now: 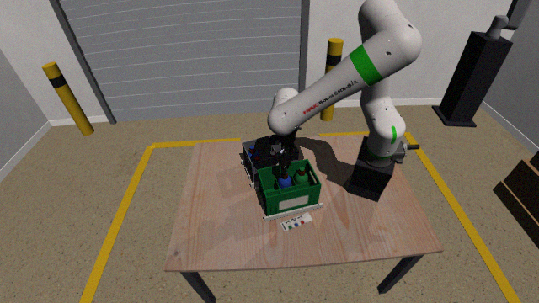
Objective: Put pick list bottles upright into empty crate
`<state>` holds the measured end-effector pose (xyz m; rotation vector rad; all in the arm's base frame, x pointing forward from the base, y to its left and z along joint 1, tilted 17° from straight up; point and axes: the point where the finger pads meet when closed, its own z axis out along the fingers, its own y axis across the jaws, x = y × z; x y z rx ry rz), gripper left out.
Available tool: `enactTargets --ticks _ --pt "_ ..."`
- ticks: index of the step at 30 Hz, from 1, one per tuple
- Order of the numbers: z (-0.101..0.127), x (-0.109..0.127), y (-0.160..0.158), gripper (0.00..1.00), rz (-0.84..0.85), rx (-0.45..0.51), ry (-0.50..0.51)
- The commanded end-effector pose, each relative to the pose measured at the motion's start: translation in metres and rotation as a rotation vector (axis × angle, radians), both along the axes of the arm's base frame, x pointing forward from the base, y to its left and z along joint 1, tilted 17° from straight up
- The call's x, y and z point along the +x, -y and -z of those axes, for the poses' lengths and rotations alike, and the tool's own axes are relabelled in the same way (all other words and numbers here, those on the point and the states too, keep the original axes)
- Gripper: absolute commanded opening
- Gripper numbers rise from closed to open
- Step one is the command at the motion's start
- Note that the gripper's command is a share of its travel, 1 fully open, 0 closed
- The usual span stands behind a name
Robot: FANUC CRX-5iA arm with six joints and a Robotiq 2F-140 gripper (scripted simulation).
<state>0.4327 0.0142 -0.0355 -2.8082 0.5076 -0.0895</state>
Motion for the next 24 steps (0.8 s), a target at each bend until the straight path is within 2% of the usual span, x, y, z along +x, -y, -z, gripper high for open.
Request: enactTargets --ticks 1,15,21,24 --pt "-0.008 0.0 0.002 0.44 0.0 0.0 0.001" --pt "-0.035 -0.003 0.01 0.44 0.0 0.0 0.001" --pt "-0.032 0.019 0.03 0.44 0.0 0.0 0.002" --pt "-0.032 0.022 0.034 0.44 0.0 0.0 0.002"
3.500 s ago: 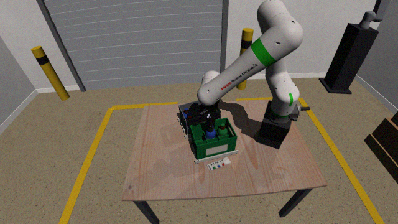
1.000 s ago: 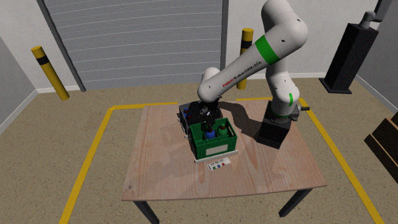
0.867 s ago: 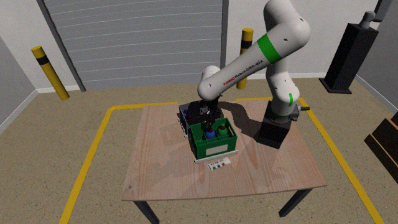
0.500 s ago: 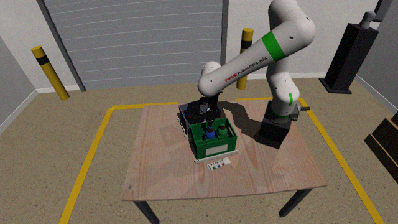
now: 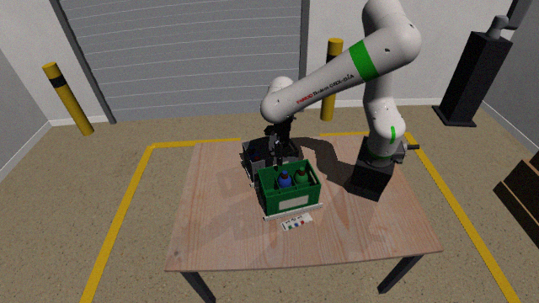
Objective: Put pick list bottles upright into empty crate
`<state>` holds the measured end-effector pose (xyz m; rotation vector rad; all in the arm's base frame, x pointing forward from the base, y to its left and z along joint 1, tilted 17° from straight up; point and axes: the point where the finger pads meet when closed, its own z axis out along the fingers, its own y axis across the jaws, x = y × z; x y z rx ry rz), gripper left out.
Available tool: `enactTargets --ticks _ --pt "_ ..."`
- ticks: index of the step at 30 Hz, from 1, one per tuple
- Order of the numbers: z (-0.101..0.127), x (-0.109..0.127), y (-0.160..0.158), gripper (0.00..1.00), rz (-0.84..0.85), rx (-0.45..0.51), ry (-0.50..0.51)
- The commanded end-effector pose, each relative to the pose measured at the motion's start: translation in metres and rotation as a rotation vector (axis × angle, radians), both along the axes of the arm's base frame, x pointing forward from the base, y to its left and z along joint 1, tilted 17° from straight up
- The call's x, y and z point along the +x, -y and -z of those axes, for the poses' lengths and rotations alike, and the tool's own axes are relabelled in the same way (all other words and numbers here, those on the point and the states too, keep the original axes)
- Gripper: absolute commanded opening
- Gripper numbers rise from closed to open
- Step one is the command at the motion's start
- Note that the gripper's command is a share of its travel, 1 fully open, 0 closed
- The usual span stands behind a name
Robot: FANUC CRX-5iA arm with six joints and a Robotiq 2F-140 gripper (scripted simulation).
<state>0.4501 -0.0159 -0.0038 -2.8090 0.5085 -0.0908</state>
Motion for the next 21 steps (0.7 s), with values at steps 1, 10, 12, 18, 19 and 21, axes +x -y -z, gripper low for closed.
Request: enactTargets --ticks 1,10,12,18,19,21 --pt "0.0 0.008 0.007 0.44 -0.001 0.001 0.001" --pt "0.005 0.041 0.038 0.44 -0.001 0.0 0.001" --pt "0.006 0.049 0.044 0.44 -0.001 0.0 0.001" --pt "0.008 0.063 0.058 0.44 -0.001 0.0 0.001" --pt "0.009 0.067 0.061 0.44 -0.001 0.0 0.001" --pt "0.01 0.074 0.068 0.44 -0.001 0.0 0.001"
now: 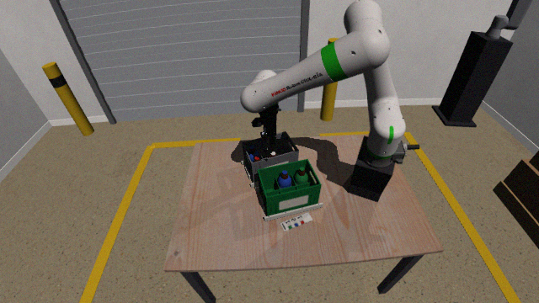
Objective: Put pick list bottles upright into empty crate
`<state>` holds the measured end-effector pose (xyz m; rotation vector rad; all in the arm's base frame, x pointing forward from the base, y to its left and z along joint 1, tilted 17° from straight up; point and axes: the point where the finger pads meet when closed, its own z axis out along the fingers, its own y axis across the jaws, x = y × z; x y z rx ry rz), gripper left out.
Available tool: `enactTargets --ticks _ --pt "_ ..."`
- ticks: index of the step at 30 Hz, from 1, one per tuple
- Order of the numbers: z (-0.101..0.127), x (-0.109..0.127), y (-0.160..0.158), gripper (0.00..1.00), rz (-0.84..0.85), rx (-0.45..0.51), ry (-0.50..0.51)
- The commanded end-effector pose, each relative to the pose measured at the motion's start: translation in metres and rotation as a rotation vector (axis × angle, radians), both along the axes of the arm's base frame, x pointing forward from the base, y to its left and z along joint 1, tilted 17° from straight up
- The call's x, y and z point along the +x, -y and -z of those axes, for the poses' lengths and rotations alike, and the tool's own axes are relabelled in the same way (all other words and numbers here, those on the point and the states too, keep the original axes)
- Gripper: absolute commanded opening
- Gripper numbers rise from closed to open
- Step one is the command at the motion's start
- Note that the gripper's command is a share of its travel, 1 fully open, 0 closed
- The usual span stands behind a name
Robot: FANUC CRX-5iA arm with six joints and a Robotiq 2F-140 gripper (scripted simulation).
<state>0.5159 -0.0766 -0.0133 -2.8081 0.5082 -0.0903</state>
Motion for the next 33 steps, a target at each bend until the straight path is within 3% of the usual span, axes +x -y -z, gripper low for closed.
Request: enactTargets --ticks 1,27,33 --pt "0.001 0.012 0.011 0.44 0.0 -0.001 0.001" --pt "0.013 0.099 0.092 0.44 0.0 -0.001 0.001" --pt "0.014 0.11 0.102 0.44 0.0 -0.001 0.001"
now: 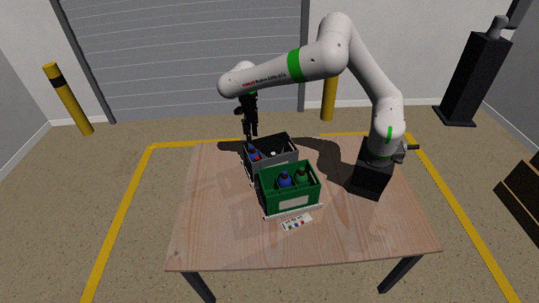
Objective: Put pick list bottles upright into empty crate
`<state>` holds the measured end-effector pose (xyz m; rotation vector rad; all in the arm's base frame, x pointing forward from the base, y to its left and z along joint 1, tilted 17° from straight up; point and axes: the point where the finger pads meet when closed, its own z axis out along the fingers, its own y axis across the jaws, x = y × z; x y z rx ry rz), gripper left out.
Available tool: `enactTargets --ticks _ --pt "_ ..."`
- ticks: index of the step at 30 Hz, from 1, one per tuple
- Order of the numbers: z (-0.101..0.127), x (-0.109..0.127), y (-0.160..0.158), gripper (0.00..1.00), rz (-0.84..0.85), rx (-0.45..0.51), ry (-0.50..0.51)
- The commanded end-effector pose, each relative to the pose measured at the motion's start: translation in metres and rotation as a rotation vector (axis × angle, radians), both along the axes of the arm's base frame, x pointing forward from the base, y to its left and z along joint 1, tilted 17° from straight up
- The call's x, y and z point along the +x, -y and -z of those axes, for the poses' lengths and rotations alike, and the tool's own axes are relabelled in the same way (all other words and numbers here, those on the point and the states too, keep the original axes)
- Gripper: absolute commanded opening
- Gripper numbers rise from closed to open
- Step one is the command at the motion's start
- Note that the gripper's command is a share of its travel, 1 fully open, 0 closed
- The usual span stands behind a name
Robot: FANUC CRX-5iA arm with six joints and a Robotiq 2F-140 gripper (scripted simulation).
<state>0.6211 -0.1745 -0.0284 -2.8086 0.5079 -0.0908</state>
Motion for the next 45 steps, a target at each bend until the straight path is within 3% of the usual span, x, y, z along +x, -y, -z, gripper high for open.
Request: enactTargets --ticks 1,13,45 --pt "-0.001 0.005 0.004 0.44 0.0 0.0 0.001" --pt "0.003 0.005 0.003 0.44 0.0 0.0 0.001" --pt "0.041 0.01 -0.007 0.44 0.0 0.0 0.001"
